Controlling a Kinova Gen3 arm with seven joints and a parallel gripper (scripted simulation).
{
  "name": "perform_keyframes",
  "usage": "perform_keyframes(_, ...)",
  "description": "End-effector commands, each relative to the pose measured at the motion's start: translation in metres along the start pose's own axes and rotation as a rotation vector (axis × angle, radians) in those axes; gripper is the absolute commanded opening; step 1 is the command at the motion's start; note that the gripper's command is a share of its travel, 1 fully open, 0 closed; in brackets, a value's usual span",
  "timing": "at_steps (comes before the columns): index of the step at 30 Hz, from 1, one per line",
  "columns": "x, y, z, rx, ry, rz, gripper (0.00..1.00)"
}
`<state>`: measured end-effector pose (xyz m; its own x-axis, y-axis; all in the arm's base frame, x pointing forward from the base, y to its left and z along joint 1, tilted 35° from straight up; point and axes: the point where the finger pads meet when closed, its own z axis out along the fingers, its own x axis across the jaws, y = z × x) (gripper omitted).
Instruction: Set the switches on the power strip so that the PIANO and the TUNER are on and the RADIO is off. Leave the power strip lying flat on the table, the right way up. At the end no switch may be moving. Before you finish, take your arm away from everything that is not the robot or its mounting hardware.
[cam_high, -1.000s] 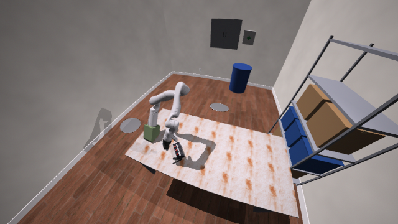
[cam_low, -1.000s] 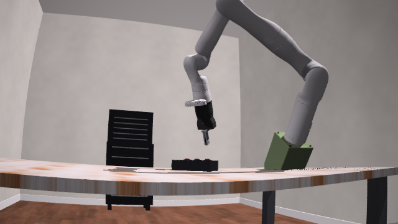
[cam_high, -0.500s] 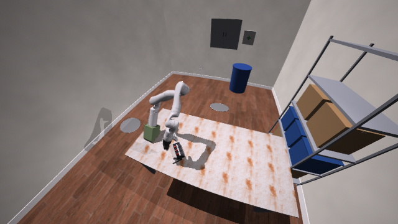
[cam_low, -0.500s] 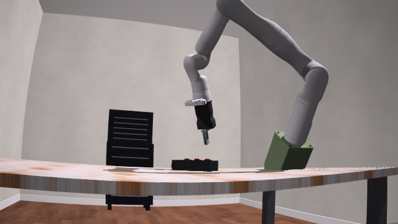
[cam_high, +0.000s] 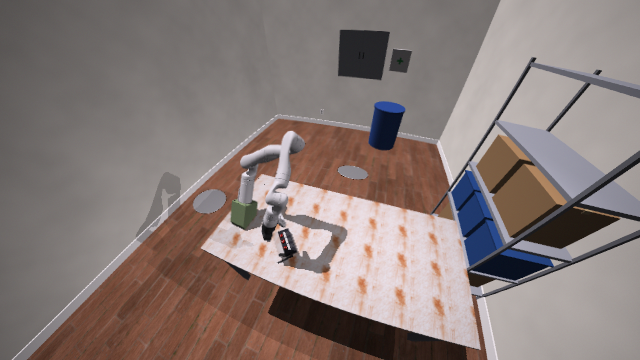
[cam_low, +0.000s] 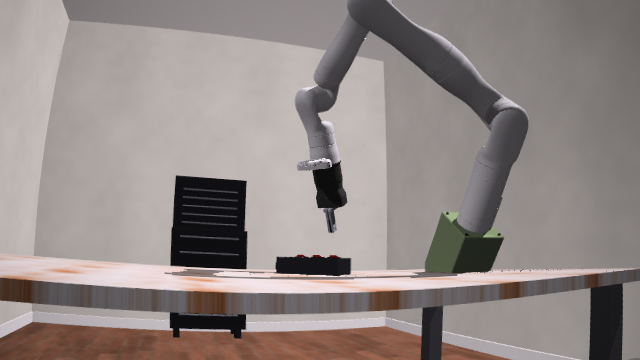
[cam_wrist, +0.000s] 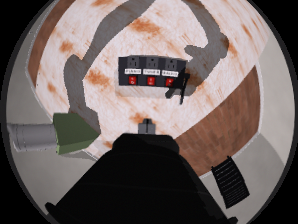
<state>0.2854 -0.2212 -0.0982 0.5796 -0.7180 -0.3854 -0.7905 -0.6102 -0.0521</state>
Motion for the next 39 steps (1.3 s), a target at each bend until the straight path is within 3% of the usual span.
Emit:
perform_keyframes(1, 0.0006, 0.0004, -0.0008, 0.0, 0.002, 0.001, 0.0)
perform_keyframes(33, 0.0006, 0.0004, -0.0008, 0.0, 0.002, 0.001, 0.0)
perform_keyframes(34, 0.0006, 0.0004, -0.0008, 0.0, 0.002, 0.001, 1.0)
perform_keyframes(39, 0.0006, 0.0004, -0.0008, 0.0, 0.002, 0.001, 1.0)
